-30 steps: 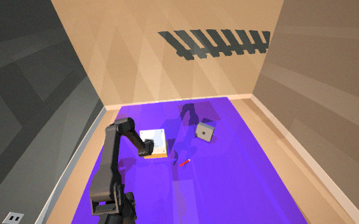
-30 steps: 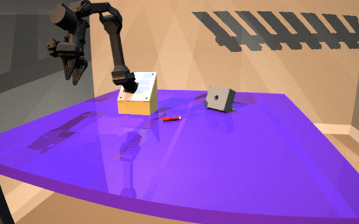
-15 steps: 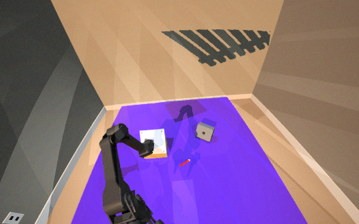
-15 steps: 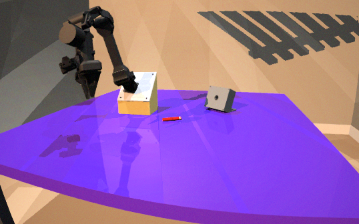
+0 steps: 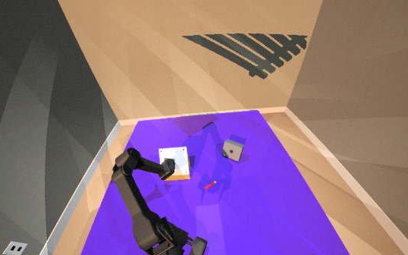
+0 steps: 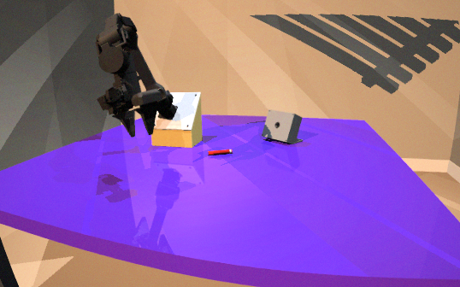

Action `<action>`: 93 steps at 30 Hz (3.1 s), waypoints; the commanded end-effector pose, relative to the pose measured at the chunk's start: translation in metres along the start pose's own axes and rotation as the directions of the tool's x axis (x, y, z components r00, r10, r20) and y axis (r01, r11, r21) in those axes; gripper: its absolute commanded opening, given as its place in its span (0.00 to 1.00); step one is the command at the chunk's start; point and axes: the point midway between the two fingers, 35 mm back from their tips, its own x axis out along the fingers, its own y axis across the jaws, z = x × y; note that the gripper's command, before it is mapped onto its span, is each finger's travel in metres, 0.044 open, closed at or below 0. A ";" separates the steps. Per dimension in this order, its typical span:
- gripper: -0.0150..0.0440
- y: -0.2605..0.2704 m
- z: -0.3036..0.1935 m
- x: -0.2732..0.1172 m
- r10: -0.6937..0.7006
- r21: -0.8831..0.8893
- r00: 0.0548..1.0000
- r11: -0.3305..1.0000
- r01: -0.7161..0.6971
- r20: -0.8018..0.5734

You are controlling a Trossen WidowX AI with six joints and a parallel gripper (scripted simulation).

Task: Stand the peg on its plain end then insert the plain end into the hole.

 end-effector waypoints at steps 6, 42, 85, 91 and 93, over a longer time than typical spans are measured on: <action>1.00 0.011 -0.034 0.029 -0.054 -0.234 0.995 0.972 0.035 -0.078; 1.00 0.029 -0.188 0.084 -0.235 -0.934 0.959 0.351 -0.066 -0.156; 1.00 -0.018 -0.333 0.074 -0.213 -0.578 0.975 -0.805 -0.135 0.068; 1.00 -0.019 -0.333 0.078 -0.213 -0.578 0.975 -0.805 -0.136 0.067; 1.00 -0.019 -0.333 0.081 -0.214 -0.578 0.975 -0.805 -0.137 0.067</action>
